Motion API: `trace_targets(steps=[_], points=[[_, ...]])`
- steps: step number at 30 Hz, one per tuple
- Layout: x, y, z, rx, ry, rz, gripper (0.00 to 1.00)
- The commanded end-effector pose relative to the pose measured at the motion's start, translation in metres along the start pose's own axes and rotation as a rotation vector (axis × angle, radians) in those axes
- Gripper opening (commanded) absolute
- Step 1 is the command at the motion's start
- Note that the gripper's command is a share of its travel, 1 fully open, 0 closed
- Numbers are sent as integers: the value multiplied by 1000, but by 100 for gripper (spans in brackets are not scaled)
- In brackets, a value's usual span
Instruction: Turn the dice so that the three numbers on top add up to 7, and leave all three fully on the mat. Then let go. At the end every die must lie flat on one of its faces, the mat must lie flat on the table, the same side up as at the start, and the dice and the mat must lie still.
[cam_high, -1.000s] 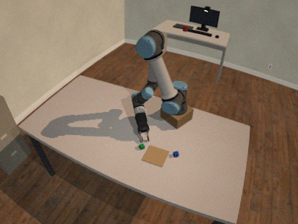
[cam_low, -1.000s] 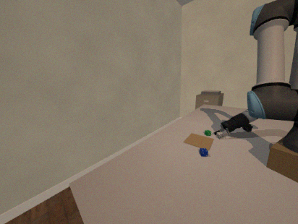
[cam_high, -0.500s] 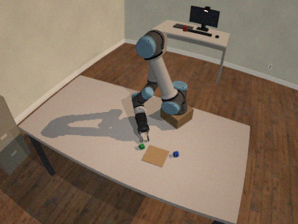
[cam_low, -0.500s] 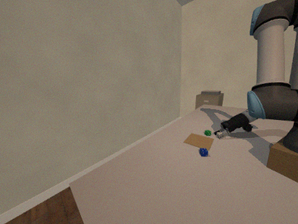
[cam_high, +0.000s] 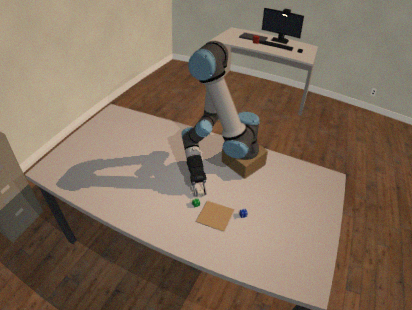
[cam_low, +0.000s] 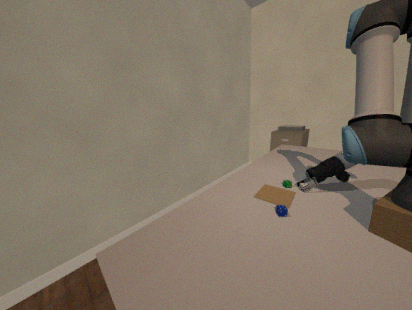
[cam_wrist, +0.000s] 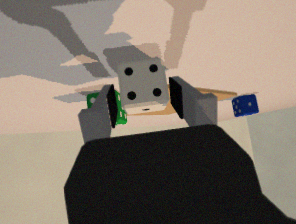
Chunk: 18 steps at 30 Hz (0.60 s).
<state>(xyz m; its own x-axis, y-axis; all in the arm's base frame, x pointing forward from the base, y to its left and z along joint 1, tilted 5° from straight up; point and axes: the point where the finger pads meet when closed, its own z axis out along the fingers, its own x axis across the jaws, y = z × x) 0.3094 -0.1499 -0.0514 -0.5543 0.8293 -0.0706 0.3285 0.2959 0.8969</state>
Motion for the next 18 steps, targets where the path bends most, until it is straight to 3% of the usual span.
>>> trace_targets(steps=[1,12,18], points=[[0,0,-10,0,-1,-1,87],[0,0,-42,0,-1,-1,87],[0,0,-47,0,-1,-1,87]])
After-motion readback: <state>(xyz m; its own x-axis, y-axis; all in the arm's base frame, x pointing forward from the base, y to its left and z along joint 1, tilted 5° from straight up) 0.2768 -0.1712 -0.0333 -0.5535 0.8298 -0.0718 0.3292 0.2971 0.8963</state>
